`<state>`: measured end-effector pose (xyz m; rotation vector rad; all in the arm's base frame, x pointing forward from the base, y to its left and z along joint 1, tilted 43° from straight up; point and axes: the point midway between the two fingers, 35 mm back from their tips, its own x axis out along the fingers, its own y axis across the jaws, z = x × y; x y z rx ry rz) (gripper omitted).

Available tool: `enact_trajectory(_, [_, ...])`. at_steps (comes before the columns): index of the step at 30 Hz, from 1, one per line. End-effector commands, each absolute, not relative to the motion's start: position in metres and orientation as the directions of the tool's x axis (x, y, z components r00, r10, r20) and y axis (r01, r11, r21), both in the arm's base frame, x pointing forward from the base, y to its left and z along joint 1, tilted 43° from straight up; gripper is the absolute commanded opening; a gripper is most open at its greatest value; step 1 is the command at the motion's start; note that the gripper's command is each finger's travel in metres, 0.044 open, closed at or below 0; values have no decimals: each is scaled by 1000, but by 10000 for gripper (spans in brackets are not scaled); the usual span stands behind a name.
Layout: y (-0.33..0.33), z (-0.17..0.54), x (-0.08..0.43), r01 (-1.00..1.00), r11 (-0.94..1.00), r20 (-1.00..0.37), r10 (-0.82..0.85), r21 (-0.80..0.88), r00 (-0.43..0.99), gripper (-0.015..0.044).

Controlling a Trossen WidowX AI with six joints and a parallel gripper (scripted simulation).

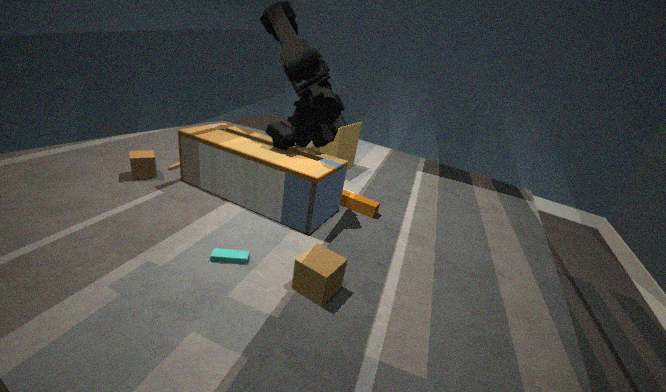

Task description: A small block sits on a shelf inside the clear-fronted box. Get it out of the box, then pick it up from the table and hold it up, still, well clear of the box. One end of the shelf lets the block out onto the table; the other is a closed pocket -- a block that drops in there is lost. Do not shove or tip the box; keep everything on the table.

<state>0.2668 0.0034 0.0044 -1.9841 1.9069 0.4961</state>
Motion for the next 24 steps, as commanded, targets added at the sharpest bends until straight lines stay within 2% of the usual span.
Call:
enact_trajectory(1, [-2,10,267,-999,-42,-473,-880,-4,39,400])
enact_trajectory(24, [-28,33,268,-999,-42,-471,-881,-3,39,400])
